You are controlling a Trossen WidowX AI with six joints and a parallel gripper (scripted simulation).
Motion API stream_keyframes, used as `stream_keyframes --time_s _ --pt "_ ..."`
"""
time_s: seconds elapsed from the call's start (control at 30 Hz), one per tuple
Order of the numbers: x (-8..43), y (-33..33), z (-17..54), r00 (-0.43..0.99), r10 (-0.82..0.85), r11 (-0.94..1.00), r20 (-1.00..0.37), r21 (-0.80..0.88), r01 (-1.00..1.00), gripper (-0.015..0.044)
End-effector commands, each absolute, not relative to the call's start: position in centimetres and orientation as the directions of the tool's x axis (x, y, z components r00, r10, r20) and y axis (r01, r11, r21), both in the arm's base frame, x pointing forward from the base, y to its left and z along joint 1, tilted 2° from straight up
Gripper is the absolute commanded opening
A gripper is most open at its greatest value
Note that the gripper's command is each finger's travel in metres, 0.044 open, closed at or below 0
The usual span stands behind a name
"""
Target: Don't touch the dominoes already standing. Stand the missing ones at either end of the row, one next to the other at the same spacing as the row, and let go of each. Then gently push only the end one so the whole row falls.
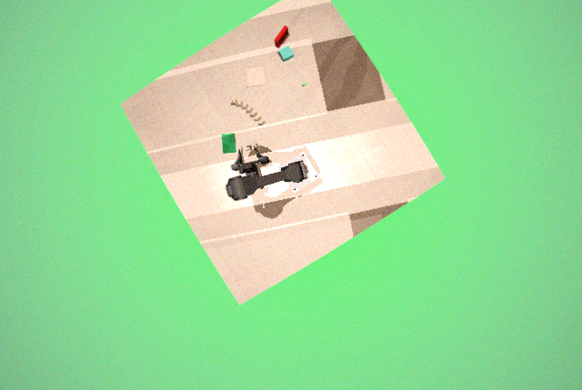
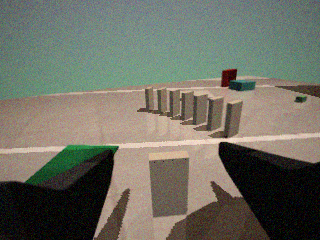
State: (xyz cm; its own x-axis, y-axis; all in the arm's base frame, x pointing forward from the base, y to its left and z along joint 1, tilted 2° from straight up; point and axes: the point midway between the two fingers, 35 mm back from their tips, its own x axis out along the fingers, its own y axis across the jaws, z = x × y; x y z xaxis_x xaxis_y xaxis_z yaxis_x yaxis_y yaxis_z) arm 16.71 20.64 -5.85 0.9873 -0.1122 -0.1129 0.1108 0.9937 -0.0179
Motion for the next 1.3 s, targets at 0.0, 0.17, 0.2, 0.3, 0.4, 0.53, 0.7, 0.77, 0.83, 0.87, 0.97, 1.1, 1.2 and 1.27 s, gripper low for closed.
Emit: stream_keyframes --time_s 0.0,0.17,0.2,0.3,0.4,0.53,0.7,0.77,0.83,0.87,0.97,1.1,1.2,1.27 --pt "16.7 20.6 -5.8 0.988 -0.111 0.994 -0.110 -0.024 0.109 0.0440" --pt "16.8 20.8 -3.3 0.987 -0.112 0.994 -0.111 -0.020 0.110 0.0440" --pt "16.8 20.8 -2.3 0.987 -0.112 0.994 -0.112 -0.019 0.110 0.0440" --pt "16.8 20.8 -0.9 0.987 -0.112 0.994 -0.113 -0.017 0.111 0.0440" --pt "16.8 20.8 -0.9 0.987 -0.112 0.994 -0.113 -0.017 0.111 0.0440" --pt "18.4 20.3 -2.2 0.905 -0.245 0.969 -0.347 -0.117 0.217 0.0440" --pt "19.9 20.0 -2.8 0.573 -0.339 0.940 -0.747 -0.242 0.241 0.0440" --pt "20.2 19.9 -2.2 0.453 -0.319 0.944 -0.833 -0.238 0.227 0.0440" --pt "20.2 19.9 -1.7 0.374 -0.293 0.951 -0.880 -0.228 0.207 0.0440" --pt "20.2 20.0 -1.3 0.320 -0.269 0.957 -0.909 -0.216 0.193 0.0440" --pt "20.0 20.2 0.6 0.142 -0.157 0.980 -0.977 -0.136 0.146 0.0440" --pt "19.9 20.6 3.0 0.005 -0.025 0.993 -1.000 -0.024 0.114 0.0440" --pt "19.9 20.6 3.2 -0.004 -0.014 0.994 -1.000 -0.014 0.112 0.0440" --pt "19.9 20.6 3.2 -0.004 -0.014 0.994 -1.000 -0.014 0.112 0.0440"
